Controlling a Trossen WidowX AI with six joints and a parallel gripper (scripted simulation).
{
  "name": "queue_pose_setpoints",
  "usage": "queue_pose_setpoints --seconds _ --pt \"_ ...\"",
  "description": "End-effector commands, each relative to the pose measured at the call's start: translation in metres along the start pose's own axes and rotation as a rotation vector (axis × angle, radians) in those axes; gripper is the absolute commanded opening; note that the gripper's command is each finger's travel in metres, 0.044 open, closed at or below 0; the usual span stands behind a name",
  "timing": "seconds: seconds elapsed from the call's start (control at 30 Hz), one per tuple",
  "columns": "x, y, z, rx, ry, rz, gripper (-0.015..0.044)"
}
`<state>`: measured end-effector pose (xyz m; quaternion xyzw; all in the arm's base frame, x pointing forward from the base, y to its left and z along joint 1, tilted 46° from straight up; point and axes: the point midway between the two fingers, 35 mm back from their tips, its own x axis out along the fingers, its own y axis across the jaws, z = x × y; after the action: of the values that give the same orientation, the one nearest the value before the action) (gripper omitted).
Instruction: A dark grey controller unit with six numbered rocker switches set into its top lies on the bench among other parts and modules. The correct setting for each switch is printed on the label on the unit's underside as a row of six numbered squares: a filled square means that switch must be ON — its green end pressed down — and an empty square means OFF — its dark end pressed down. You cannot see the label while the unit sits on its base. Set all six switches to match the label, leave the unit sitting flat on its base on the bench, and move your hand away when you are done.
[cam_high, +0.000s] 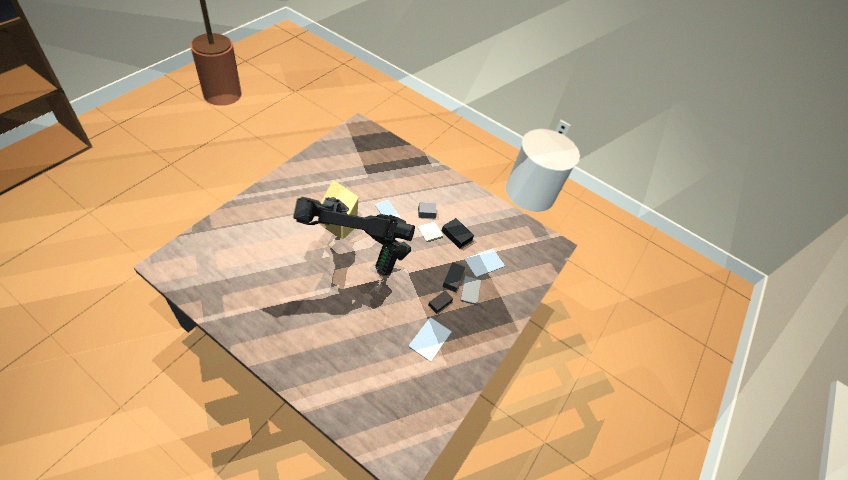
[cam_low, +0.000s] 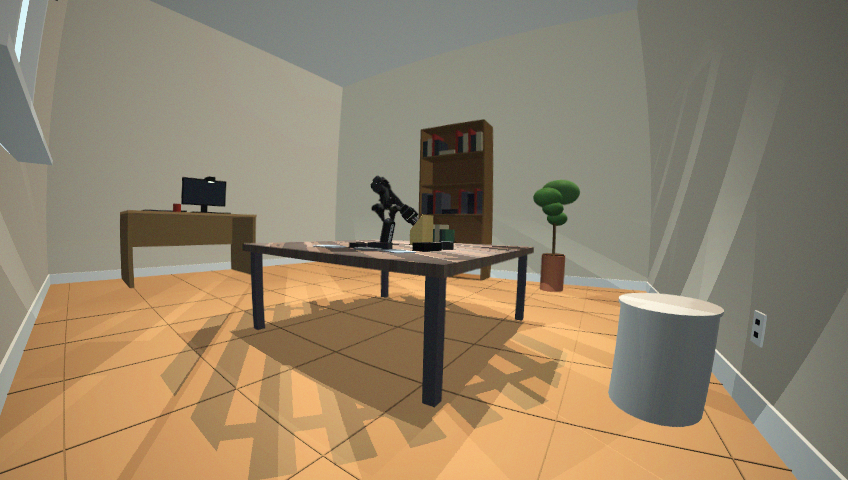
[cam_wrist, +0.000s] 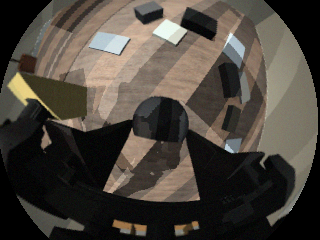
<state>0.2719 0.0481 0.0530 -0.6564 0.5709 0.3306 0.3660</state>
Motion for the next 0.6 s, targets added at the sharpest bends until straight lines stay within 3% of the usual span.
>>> queue_pose_setpoints --seconds 0.0,0.57 --pt "0.0023 0.0005 -0.01 0.003 0.032 0.01 0.0338" --pt "-0.0001 0.0005 -0.0186 0.003 0.06 0.01 0.0338"
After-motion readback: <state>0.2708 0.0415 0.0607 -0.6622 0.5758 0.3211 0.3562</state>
